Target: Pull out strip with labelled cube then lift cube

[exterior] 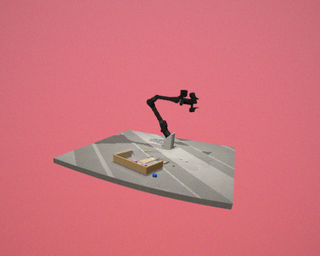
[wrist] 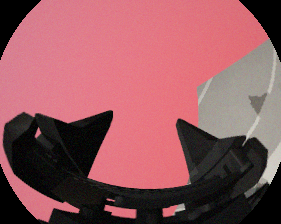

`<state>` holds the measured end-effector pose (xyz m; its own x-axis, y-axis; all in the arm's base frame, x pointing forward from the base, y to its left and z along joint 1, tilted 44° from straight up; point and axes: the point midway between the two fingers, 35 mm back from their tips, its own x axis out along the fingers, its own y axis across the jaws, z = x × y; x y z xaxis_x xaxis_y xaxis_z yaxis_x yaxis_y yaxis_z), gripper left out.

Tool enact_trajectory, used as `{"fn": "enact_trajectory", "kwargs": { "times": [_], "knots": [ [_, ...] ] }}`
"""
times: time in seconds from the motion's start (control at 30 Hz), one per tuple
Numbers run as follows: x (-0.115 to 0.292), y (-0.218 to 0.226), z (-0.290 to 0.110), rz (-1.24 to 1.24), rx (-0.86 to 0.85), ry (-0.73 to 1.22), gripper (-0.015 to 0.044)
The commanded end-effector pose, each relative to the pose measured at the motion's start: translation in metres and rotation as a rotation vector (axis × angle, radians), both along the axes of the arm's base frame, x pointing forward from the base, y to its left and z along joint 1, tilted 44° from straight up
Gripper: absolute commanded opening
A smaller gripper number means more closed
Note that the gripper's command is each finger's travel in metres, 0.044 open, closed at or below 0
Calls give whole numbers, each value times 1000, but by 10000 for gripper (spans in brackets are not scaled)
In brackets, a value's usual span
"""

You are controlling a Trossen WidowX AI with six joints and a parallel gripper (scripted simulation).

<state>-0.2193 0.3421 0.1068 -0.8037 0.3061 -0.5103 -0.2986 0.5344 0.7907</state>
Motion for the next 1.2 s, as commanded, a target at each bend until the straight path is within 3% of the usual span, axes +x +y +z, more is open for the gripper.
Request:
{"fn": "enact_trajectory", "kwargs": {
  "times": [0.0,0.33,0.6,0.87,1.17],
  "knots": [
    [2,1,-1,-6,7,-7,400],
    [151,52,-27,-325,303,-474,400],
    [290,37,-38,-511,351,-978,400],
    [411,-31,-37,-587,169,-1493,400],
    [496,-153,-25,-514,-318,-1947,400]
  ]
}}
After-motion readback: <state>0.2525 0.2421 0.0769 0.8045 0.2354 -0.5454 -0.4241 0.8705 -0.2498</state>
